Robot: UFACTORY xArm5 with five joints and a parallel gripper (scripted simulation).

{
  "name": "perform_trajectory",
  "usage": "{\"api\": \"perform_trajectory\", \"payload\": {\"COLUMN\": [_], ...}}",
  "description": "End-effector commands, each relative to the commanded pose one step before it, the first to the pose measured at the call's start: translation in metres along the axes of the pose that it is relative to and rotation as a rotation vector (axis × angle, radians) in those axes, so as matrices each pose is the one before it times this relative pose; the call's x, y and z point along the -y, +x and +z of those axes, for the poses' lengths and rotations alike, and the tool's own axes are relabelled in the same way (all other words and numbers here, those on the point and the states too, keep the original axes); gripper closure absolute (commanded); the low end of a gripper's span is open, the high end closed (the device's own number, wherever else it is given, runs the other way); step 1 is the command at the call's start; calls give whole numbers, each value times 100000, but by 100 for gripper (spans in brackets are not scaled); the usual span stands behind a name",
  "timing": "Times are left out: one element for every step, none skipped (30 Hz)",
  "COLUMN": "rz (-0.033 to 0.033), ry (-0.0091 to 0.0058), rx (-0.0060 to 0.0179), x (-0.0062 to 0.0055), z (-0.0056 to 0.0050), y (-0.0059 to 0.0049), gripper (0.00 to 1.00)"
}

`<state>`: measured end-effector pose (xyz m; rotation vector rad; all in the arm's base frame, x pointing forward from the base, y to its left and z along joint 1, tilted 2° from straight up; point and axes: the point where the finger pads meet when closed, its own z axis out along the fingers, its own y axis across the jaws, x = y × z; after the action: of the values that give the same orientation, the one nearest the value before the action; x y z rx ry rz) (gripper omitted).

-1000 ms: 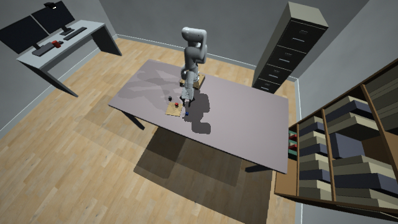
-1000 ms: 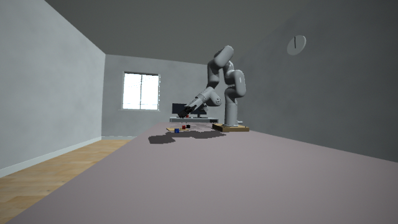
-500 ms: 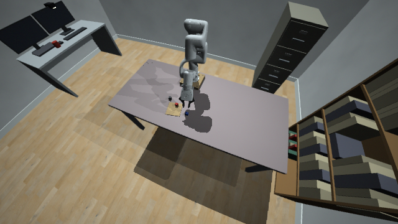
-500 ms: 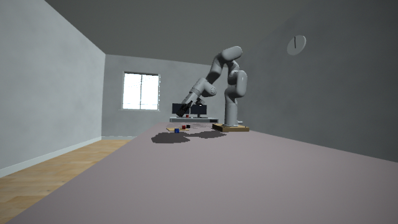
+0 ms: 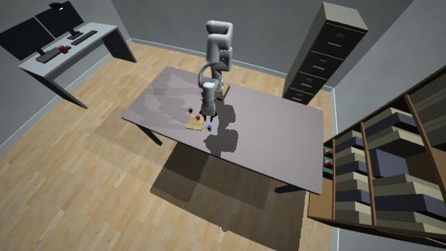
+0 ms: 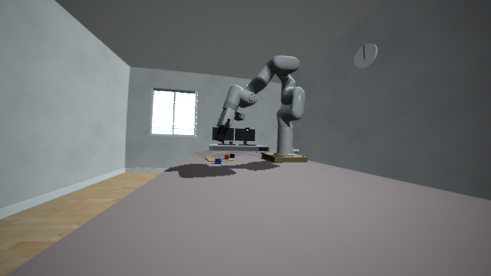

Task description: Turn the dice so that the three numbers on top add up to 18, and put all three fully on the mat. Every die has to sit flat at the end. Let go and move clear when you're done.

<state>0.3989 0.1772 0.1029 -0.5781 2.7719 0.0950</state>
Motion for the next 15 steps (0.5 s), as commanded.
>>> {"api": "perform_trajectory", "payload": {"rz": [-596, -36, -117, -102, -88, -74, -60, -47, -35, -25, -16, -8, 0, 0, -3], "ry": [69, 1, 0, -3, -5, -5, -5, -5, -4, -3, -2, -1, 0, 0, 0], "rx": [-17049, -835, -2597, -2276, -1957, -1643, -1341, -1054, -789, -553, -350, -187, 0, 0, -72], "x": [5, 1, 2, 2, 2, 2, 1, 1, 1, 1, 0, 0, 0, 0, 0], "z": [48, -28, -30, -42, -47, -47, -44, -38, -30, -22, -14, -8, 0, 0, -3], "y": [-1092, -39, -166, -134, -106, -82, -62, -46, -32, -22, -13, -7, 0, 0, -3], "gripper": [58, 58, 58, 58, 58, 58, 58, 58, 58, 58, 58, 58, 58, 58, 58]}}
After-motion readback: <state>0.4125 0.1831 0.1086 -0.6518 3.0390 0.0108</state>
